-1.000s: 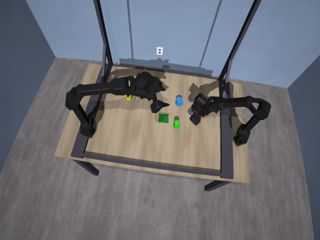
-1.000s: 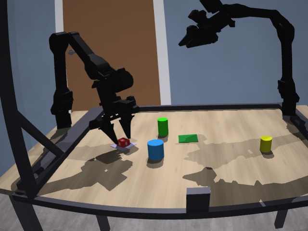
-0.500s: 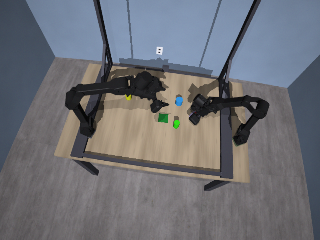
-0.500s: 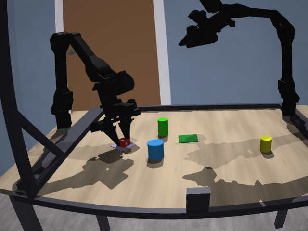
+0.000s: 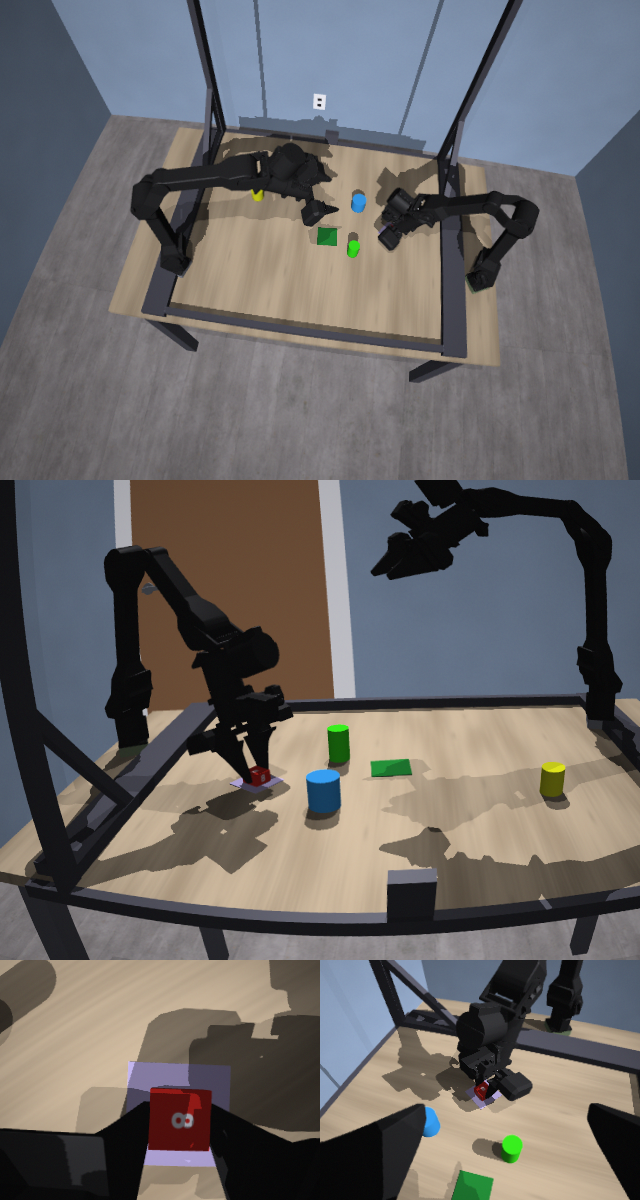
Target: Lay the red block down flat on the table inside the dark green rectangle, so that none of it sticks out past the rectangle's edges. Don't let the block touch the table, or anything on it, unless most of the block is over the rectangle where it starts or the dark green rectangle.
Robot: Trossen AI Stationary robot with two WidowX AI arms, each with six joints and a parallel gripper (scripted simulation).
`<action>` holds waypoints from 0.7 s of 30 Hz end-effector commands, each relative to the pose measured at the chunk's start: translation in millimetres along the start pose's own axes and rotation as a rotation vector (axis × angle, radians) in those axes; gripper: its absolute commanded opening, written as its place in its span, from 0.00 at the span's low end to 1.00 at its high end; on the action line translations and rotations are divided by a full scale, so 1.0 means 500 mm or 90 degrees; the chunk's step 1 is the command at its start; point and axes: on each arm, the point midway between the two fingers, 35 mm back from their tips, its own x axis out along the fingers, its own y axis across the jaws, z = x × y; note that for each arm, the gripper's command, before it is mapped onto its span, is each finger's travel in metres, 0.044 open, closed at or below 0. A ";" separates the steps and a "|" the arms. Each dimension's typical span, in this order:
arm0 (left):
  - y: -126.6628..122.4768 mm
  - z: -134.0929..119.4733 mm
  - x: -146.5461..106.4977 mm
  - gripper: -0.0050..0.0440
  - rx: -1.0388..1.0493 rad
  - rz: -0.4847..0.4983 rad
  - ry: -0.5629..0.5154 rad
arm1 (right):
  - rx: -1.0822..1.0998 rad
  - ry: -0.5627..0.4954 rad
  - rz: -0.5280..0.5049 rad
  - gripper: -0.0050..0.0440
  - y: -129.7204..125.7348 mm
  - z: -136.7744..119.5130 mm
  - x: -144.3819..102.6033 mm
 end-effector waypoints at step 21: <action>0.013 0.080 -0.141 0.06 0.002 0.001 -0.016 | -0.005 -0.016 0.000 1.00 -0.001 0.009 -0.030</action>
